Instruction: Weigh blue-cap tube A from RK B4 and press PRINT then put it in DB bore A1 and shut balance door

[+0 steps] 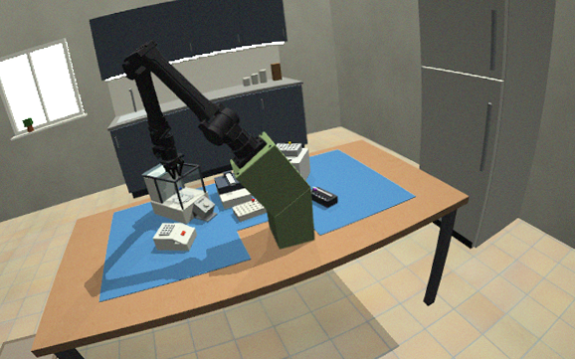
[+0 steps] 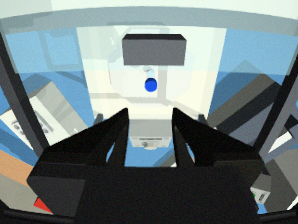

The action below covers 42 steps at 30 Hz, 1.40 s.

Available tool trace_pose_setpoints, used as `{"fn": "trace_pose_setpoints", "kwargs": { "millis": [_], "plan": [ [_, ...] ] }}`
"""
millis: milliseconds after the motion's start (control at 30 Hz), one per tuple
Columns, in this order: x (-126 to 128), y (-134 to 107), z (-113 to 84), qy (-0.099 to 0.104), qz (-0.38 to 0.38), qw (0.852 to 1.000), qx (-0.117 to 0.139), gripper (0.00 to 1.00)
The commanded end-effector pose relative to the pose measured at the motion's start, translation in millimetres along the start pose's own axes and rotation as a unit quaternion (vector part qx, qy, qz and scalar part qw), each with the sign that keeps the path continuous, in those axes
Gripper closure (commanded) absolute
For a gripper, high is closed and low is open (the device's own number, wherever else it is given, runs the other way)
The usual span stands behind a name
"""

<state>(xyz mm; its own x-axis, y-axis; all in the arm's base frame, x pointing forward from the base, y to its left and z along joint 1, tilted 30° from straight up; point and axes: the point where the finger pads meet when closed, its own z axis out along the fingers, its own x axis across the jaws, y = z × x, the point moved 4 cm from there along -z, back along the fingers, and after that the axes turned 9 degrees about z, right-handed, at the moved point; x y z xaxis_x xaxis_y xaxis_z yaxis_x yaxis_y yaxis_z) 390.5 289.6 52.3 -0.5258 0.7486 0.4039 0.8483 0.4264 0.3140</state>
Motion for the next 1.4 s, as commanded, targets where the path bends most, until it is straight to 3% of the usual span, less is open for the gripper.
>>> {"fn": "trace_pose_setpoints", "kwargs": {
  "millis": [0,33,167,500,567,600,667,1067,1133,1167,1233,1367],
  "plan": [
    [-4.3,2.5,-12.0,-0.001,0.000,1.000,-0.006,0.64],
    [-4.5,-4.3,-2.5,0.000,0.002,1.000,0.008,0.64],
    [-3.7,5.6,-21.4,-0.001,-0.001,1.000,-0.009,0.64],
    [-2.8,6.3,-38.4,-0.001,-0.002,1.000,-0.009,0.64],
    [-2.8,6.3,-38.4,-0.001,-0.002,1.000,-0.009,0.64],
    [-6.3,0.4,-28.2,-0.001,0.003,1.000,0.005,0.64],
    [-3.1,7.8,-44.2,-0.001,-0.002,1.000,-0.011,0.64],
    [-0.7,18.3,-69.1,-0.001,-0.007,1.000,-0.021,0.64],
    [-0.7,18.3,-69.1,-0.001,-0.007,1.000,-0.021,0.64],
    [-1.6,3.1,-50.1,0.001,-0.003,1.000,0.007,0.64],
    [-0.5,9.6,-69.6,-0.001,-0.005,1.000,-0.012,0.64],
    [-0.9,16.5,-80.4,-0.001,-0.006,1.000,-0.020,0.64]
  ]
}}
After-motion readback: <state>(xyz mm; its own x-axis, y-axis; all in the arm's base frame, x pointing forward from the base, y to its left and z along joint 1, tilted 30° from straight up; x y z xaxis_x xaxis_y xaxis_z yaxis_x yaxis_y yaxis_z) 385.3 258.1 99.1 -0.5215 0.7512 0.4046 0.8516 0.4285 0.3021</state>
